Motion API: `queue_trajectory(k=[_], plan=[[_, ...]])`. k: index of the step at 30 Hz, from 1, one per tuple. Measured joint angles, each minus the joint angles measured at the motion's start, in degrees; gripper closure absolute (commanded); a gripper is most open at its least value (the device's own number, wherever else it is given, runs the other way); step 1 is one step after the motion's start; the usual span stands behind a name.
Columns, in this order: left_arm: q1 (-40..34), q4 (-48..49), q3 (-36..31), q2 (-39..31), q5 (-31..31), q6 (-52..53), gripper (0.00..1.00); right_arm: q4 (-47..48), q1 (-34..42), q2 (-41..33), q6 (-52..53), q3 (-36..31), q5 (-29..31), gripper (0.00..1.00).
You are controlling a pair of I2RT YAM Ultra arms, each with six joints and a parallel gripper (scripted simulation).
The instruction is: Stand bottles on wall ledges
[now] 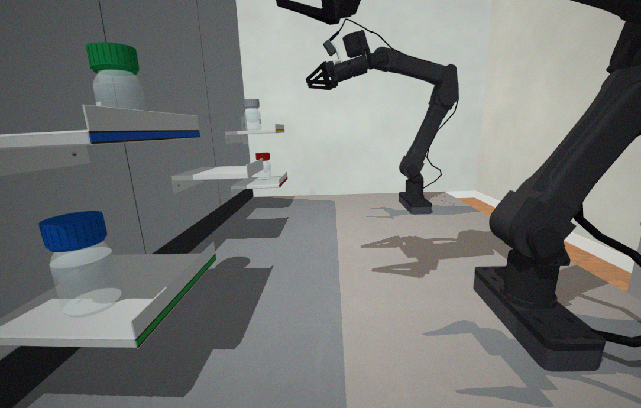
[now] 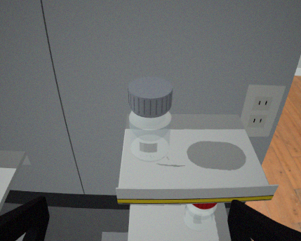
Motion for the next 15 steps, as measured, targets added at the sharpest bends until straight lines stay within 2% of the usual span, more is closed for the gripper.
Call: queue_trajectory(k=[15], plan=[[-0.02,-1.05,0.02,0.00,-0.17,0.00,0.00,-2.93,-0.11,0.90,0.00,1.95,-0.07,0.00]])
